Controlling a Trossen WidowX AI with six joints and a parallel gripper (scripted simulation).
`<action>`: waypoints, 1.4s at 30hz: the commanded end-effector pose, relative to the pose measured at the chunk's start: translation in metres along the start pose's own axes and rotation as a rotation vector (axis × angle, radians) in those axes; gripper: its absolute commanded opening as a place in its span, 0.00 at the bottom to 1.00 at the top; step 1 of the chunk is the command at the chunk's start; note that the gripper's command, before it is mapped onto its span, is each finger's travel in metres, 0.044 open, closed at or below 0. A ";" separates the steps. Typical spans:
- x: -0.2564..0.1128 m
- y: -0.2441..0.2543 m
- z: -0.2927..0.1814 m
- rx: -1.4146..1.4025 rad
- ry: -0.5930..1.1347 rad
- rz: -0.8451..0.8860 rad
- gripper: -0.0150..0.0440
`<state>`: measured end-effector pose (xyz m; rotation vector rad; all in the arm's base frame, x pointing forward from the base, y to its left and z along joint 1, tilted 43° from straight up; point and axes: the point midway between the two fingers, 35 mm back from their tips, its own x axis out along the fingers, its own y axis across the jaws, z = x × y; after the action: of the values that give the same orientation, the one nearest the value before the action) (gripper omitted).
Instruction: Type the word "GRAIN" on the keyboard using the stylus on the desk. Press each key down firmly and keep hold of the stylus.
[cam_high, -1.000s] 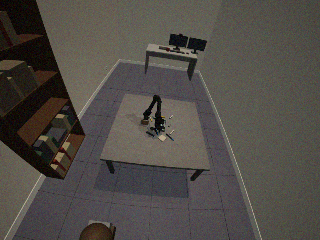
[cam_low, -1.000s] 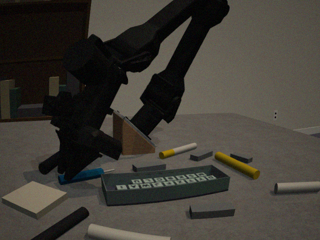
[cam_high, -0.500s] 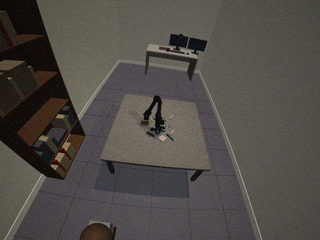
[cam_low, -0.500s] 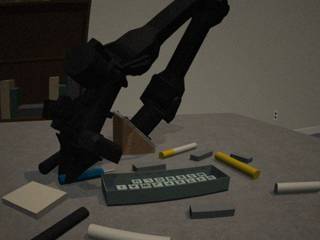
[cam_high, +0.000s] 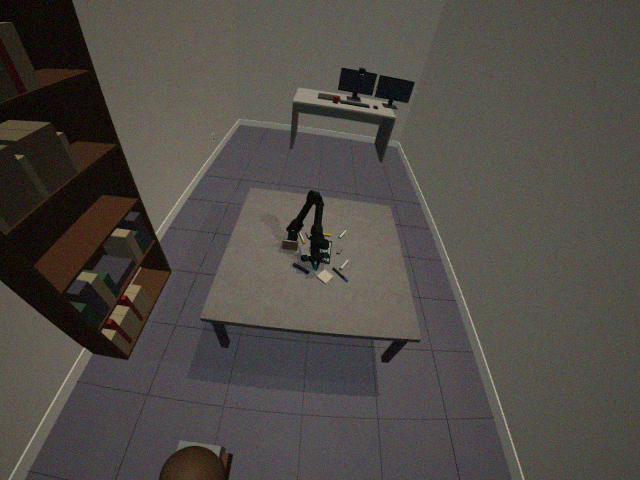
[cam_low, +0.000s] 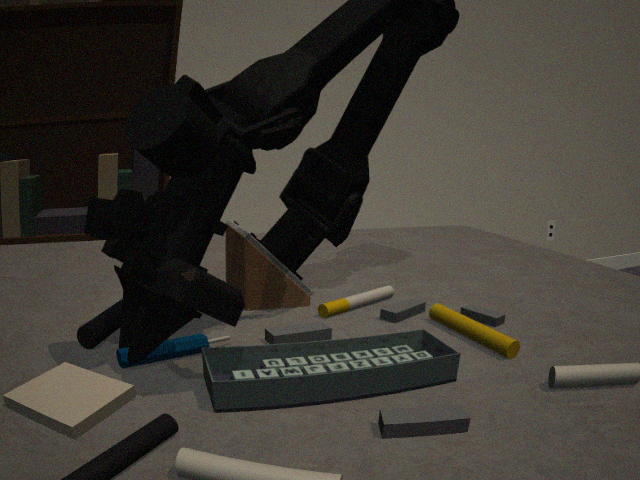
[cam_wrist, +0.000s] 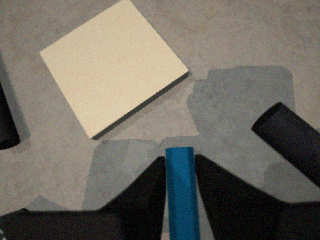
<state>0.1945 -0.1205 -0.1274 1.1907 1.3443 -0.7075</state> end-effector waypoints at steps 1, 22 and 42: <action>-0.010 0.001 0.008 -0.005 -0.005 0.003 0.25; -0.037 -0.003 0.026 -0.181 0.037 0.092 0.25; -0.038 -0.014 0.032 -0.647 0.008 0.369 0.25</action>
<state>0.1875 -0.1610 -0.0998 0.9170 1.2310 -0.0696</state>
